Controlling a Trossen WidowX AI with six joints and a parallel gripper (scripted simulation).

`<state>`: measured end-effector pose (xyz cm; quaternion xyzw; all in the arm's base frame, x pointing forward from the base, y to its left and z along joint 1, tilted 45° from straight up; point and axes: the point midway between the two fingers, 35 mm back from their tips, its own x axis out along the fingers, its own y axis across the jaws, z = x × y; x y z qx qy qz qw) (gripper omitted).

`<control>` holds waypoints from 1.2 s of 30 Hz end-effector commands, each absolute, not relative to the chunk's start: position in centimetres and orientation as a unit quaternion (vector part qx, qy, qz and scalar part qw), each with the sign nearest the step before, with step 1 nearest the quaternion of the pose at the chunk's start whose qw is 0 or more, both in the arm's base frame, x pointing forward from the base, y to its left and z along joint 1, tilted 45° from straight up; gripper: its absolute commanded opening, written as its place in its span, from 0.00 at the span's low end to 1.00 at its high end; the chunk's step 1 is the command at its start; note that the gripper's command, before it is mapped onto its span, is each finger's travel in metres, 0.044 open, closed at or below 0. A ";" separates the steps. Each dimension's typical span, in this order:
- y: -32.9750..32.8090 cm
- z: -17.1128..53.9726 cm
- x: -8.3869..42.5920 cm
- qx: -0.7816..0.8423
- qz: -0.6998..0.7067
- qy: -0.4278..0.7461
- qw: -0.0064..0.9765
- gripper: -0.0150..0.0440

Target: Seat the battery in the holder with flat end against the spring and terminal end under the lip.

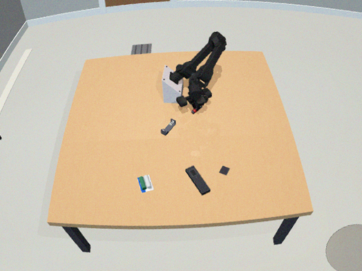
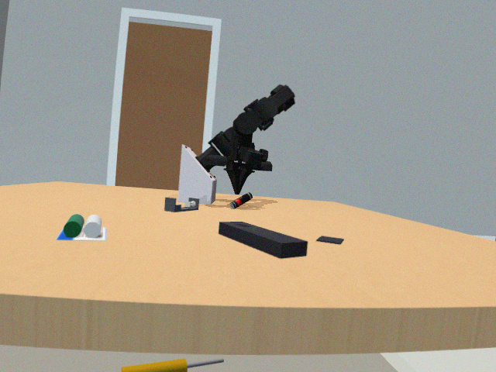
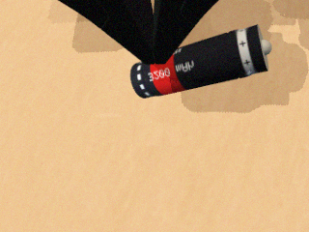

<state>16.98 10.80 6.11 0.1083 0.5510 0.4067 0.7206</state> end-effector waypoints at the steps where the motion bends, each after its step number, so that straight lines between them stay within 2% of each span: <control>1: 11.3 6.4 16.3 0.113 0.408 0.553 0.717 0.25; 19: 5.8 11.7 15.9 0.111 0.406 0.556 0.717 0.25; 32: 5.7 11.8 15.9 0.115 0.406 0.555 0.717 0.25; 36: 7.0 10.9 15.9 -0.019 0.495 0.478 0.725 0.43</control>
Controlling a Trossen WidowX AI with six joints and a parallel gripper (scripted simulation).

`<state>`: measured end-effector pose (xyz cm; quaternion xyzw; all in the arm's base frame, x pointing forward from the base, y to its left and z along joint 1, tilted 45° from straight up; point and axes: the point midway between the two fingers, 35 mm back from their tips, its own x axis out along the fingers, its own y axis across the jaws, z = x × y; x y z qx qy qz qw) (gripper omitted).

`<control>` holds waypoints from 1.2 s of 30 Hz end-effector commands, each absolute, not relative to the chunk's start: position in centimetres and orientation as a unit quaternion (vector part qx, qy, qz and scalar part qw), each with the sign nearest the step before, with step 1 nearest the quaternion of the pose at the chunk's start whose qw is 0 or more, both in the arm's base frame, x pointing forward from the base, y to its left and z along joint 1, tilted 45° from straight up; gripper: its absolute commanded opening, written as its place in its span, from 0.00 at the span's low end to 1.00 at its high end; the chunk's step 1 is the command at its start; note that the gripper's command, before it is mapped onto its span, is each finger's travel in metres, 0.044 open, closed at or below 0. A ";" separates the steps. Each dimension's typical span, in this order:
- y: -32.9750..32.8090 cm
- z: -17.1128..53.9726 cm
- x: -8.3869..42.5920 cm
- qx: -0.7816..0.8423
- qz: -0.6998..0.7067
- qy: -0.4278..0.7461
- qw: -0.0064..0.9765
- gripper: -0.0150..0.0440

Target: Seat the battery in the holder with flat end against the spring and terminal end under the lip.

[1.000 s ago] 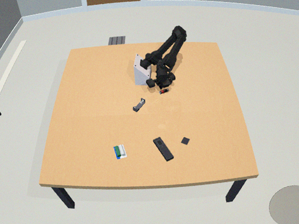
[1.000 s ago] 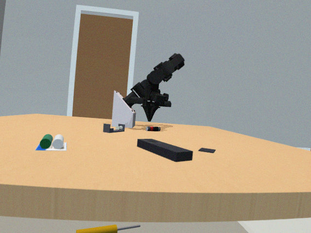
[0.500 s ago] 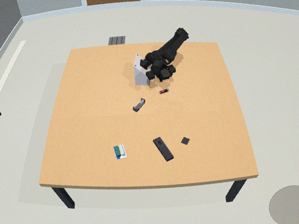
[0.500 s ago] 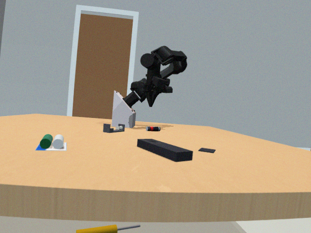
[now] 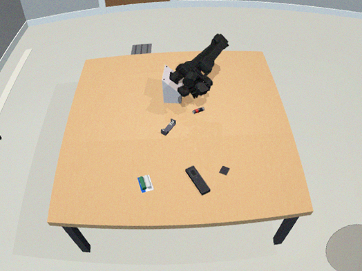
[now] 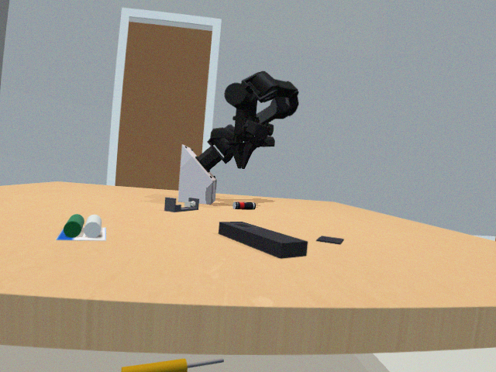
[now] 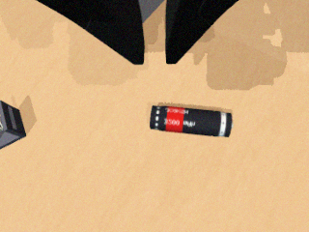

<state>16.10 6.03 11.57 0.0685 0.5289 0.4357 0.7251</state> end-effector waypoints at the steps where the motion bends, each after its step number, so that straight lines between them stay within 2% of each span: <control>1: 7.5 10.5 15.9 -0.072 0.528 0.442 0.722 0.48; 5: 9.8 9.3 15.7 -0.277 0.632 0.270 0.671 0.64; 9: 11.7 8.5 15.3 -0.423 0.679 0.108 0.590 0.64; 36: 12.9 7.2 15.5 -0.431 0.681 0.101 0.584 0.64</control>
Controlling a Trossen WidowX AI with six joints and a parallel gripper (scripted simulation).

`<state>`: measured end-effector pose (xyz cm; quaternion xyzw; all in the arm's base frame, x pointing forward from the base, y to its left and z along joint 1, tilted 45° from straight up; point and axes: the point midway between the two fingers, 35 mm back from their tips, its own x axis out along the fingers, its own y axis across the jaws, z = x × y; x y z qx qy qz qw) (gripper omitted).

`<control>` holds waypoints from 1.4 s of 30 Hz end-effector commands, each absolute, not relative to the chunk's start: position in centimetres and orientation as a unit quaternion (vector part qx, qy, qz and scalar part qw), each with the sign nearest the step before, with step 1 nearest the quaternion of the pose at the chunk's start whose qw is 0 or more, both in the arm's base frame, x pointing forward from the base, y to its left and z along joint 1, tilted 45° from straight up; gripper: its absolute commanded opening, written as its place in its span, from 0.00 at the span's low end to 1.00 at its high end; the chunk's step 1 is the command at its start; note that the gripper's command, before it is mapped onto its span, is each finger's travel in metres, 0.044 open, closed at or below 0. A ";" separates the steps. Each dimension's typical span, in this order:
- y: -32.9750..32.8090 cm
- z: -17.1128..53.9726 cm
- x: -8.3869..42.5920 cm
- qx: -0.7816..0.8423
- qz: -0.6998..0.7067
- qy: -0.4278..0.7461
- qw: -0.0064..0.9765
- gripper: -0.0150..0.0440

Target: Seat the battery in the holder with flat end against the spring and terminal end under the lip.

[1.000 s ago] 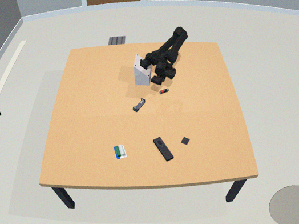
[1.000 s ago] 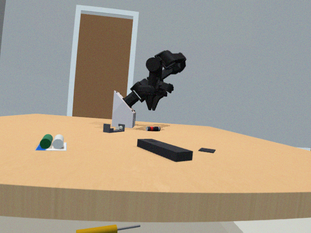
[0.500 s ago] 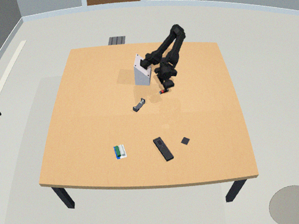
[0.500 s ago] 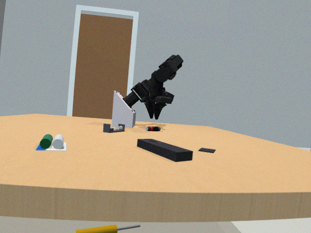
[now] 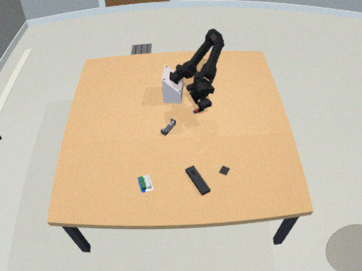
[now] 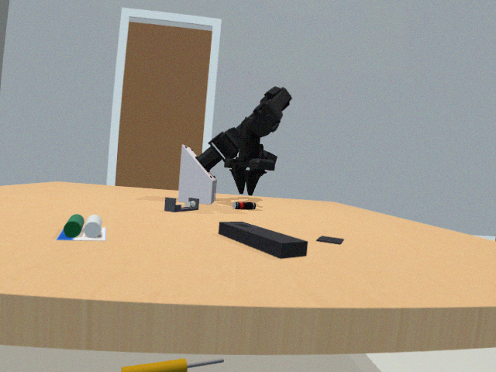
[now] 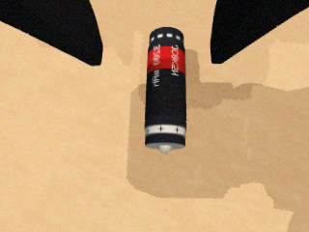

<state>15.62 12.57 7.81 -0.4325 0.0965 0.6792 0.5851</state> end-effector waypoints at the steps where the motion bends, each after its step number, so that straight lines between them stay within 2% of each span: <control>1: 13.0 7.1 15.5 -0.431 0.681 0.101 0.584 0.64; 23: 15.4 5.0 15.5 -0.429 0.681 0.099 0.586 0.64; 27: 15.4 5.0 15.5 -0.429 0.681 0.099 0.586 0.46; 36: 15.4 5.0 15.5 -0.429 0.681 0.099 0.586 0.37; 42: 14.4 5.7 15.6 -0.431 0.681 0.100 0.584 0.37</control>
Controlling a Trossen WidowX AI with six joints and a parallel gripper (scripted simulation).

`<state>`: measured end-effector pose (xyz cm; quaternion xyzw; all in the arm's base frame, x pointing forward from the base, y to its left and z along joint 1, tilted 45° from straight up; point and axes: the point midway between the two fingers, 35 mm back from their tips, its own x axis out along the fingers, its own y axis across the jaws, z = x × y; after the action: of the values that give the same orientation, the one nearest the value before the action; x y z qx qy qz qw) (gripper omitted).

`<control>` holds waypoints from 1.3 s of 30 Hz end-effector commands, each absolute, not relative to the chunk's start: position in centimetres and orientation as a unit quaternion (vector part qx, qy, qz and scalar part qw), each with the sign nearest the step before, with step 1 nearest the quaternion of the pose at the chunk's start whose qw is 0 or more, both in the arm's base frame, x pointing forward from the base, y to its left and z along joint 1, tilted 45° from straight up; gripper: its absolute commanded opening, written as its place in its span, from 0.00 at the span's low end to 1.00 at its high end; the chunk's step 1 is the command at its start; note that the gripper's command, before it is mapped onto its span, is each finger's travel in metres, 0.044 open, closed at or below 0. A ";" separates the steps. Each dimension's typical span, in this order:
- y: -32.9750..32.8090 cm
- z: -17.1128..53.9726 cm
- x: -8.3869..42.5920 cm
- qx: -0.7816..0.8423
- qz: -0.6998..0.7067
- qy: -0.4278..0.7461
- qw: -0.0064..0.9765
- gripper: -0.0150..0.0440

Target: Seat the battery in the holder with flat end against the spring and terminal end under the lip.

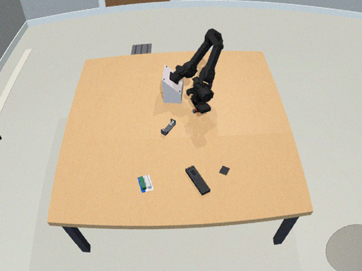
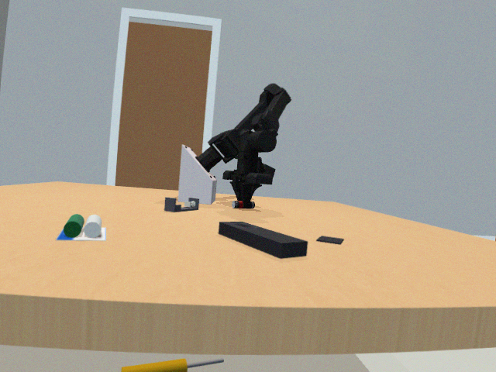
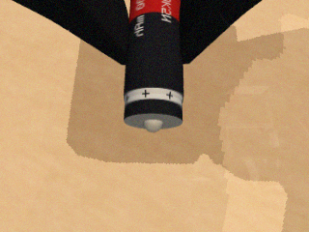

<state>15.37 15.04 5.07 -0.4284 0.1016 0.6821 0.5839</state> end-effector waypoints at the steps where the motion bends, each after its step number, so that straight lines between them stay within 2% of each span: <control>1: 14.0 6.0 15.6 -0.431 0.681 0.101 0.584 0.37; 13: 11.6 8.5 15.5 -0.417 0.678 0.115 0.594 0.37; 28: 7.5 6.9 21.6 -0.118 0.535 0.425 0.721 0.37; 39: 3.4 4.3 25.4 0.140 0.350 0.587 0.716 0.37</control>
<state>24.27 4.83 5.23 0.0652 0.5433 0.4133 0.7279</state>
